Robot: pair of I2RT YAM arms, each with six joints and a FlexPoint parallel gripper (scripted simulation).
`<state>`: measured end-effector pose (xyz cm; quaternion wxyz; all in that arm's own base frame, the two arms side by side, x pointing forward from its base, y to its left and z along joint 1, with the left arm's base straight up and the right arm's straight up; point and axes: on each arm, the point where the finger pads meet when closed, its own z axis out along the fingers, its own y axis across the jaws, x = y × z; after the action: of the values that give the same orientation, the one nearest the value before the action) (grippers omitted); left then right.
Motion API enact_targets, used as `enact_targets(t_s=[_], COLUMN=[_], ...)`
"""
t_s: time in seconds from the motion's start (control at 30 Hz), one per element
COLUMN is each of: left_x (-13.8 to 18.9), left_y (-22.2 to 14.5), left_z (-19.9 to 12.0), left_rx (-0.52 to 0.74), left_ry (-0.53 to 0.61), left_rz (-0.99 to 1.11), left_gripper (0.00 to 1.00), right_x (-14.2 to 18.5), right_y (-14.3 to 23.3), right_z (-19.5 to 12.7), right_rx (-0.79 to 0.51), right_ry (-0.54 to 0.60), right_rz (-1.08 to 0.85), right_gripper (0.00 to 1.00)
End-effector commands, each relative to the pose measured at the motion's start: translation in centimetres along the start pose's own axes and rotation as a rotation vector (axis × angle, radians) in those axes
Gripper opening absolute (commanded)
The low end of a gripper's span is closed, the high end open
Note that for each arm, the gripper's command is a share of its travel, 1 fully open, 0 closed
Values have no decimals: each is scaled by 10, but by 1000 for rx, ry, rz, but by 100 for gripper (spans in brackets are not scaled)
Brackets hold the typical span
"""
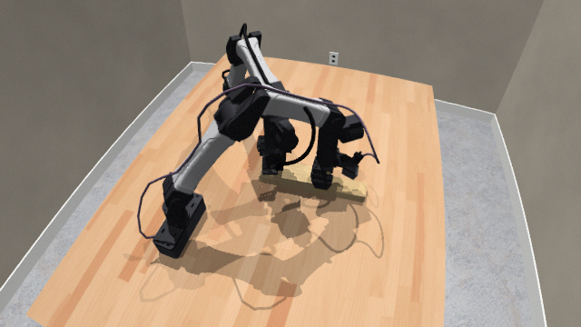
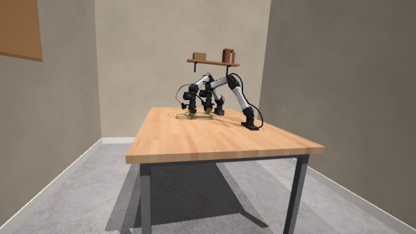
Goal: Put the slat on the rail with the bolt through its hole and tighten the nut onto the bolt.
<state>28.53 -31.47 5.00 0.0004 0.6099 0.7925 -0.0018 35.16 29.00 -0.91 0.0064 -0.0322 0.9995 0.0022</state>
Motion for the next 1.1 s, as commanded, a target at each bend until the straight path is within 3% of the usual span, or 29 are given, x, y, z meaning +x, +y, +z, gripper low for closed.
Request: enact_targets(t_s=[0.0,1.07], left_x=[-1,-1], left_y=[1,1], left_z=[3,4], left_rx=[1,12], left_ry=[15,18], left_rz=[154,1352], left_gripper=[14,14], right_x=[-3,-3], right_y=[2,2], right_z=[-5,-5], right_rx=[-10,-10], right_ry=[-12,-12], right_rz=[4,4], right_gripper=[68,68])
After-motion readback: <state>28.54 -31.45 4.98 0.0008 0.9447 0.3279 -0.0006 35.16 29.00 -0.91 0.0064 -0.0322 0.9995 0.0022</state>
